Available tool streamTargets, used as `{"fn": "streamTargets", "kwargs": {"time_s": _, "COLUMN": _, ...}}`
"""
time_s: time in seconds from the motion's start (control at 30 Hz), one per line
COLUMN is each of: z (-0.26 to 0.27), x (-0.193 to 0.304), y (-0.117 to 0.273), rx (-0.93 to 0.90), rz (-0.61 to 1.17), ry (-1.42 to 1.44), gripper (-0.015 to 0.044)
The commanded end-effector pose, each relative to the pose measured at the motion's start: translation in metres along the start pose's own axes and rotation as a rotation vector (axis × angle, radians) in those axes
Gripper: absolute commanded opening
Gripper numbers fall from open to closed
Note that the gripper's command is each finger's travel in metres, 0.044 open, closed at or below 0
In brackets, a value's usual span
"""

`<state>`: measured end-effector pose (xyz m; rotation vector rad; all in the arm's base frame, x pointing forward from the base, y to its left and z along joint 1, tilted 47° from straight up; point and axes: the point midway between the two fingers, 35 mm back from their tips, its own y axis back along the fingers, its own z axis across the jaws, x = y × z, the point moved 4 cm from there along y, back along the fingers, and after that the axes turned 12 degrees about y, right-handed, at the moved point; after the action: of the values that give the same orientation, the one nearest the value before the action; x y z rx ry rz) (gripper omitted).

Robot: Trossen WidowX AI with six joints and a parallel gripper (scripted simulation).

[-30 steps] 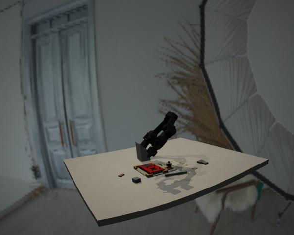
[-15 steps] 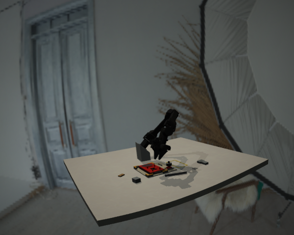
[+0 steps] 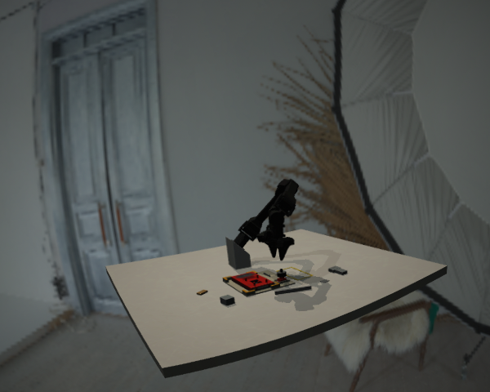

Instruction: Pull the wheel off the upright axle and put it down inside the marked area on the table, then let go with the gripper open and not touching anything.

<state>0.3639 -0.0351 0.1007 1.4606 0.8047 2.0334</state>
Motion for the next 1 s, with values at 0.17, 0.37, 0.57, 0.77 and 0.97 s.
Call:
{"fn": "streamTargets", "kwargs": {"time_s": 0.17, "z": -0.002, "x": 0.013, "y": 0.0, "rx": 0.002, "rz": 0.035, "ry": -0.004, "gripper": 0.03}}
{"fn": "streamTargets", "kwargs": {"time_s": 0.37, "z": -0.001, "x": 0.013, "y": -0.007, "rx": 0.002, "rz": 0.035, "ry": -0.004, "gripper": 0.03}}
{"fn": "streamTargets", "kwargs": {"time_s": 0.57, "z": 0.0, "x": 0.014, "y": -0.048, "rx": 0.001, "rz": 0.034, "ry": -0.004, "gripper": 0.03}}
{"fn": "streamTargets", "kwargs": {"time_s": 0.77, "z": -0.001, "x": 0.018, "y": -0.075, "rx": 0.0, "rz": 0.038, "ry": -0.004, "gripper": 0.03}}
{"fn": "streamTargets", "kwargs": {"time_s": 0.97, "z": -0.001, "x": 0.018, "y": -0.075, "rx": 0.0, "rz": 0.038, "ry": -0.004, "gripper": 0.03}}
